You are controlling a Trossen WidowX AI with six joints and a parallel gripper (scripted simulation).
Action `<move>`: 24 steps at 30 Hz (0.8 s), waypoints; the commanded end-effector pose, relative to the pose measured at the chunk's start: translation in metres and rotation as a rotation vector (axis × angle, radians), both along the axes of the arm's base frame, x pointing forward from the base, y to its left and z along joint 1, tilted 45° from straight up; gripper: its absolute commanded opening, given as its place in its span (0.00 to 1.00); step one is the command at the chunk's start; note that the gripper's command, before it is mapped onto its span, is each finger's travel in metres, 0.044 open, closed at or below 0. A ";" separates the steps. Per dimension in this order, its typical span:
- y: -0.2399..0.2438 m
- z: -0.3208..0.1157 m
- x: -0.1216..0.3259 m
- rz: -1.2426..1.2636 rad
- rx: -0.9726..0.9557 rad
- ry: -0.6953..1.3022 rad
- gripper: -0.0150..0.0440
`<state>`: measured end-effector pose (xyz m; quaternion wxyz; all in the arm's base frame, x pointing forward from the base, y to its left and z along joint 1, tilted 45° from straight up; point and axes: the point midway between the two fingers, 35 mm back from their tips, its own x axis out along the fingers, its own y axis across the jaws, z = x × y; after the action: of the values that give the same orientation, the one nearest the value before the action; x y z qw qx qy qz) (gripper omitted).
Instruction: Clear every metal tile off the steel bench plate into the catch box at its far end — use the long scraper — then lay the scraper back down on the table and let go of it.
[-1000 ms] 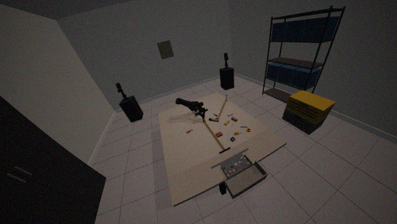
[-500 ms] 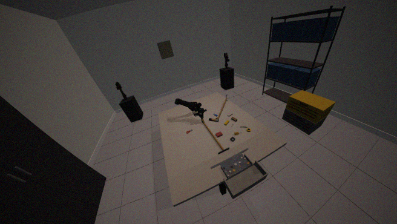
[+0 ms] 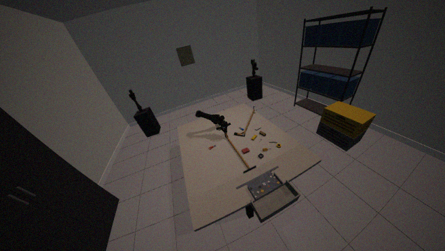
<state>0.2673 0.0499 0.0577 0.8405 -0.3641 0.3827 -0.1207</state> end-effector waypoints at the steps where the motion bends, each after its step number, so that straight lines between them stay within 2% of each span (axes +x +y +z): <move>1: 0.001 0.001 0.003 0.004 0.003 -0.002 0.25; 24: 0.006 0.006 0.035 0.002 0.007 -0.003 0.25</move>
<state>0.2946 0.0527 0.0615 0.8399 -0.3630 0.3845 -0.1226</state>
